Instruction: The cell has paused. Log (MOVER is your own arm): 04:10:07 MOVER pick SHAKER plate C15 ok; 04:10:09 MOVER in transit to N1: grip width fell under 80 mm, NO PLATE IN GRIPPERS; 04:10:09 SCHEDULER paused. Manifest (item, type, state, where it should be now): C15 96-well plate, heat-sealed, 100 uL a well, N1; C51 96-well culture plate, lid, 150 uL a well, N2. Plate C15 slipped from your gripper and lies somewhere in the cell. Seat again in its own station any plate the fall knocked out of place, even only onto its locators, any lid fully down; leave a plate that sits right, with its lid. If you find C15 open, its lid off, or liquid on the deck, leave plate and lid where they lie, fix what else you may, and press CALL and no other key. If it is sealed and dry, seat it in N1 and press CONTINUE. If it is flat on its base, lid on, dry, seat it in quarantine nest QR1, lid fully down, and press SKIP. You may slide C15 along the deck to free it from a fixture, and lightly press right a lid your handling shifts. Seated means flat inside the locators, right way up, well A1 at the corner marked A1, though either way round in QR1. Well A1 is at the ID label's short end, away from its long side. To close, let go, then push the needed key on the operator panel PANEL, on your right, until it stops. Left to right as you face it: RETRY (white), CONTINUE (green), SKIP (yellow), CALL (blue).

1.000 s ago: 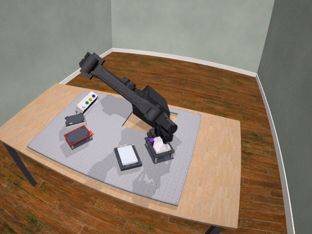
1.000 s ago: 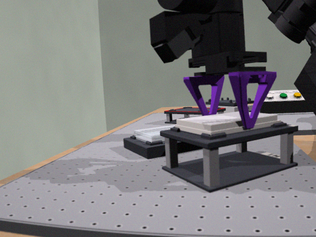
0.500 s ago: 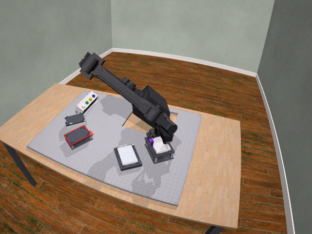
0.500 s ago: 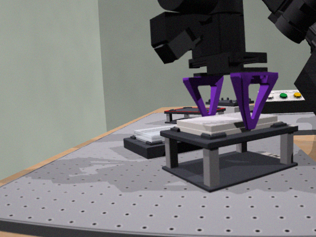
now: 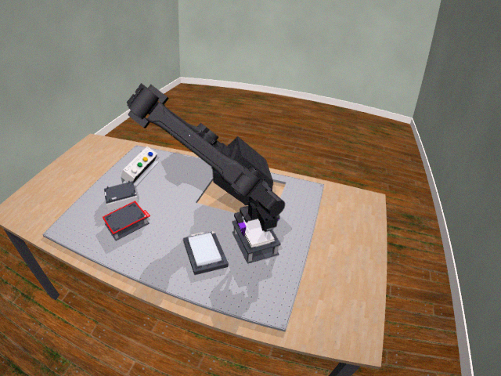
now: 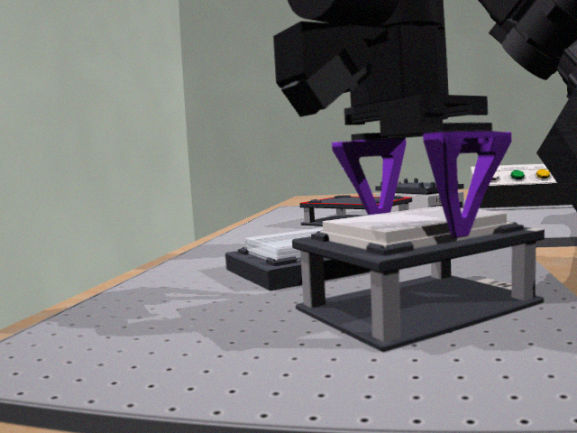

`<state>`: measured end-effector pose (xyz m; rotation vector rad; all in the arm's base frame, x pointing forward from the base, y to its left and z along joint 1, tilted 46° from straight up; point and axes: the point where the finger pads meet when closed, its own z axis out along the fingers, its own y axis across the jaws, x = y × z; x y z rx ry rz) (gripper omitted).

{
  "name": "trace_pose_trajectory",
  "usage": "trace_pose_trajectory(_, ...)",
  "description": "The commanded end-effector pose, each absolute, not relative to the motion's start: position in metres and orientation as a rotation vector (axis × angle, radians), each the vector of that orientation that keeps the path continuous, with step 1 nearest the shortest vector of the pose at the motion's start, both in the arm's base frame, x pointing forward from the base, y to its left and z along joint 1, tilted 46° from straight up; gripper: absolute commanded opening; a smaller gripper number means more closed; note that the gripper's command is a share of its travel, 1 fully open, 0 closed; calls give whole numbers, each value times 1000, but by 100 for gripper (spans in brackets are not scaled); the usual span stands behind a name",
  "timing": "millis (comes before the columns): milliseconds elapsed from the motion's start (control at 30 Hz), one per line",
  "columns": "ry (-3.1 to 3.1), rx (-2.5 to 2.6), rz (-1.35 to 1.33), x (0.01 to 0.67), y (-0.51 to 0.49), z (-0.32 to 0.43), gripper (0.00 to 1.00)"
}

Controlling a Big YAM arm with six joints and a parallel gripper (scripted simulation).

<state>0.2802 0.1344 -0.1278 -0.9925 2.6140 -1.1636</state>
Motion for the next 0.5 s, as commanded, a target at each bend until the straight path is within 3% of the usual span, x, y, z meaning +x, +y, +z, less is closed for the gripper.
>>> trace_pose_trajectory(0, 2614, -1002, -1167, 283, 134, -132, 100)
trace_pose_trajectory(467, 2587, -985, -1116, 282, 170, -106, 100)
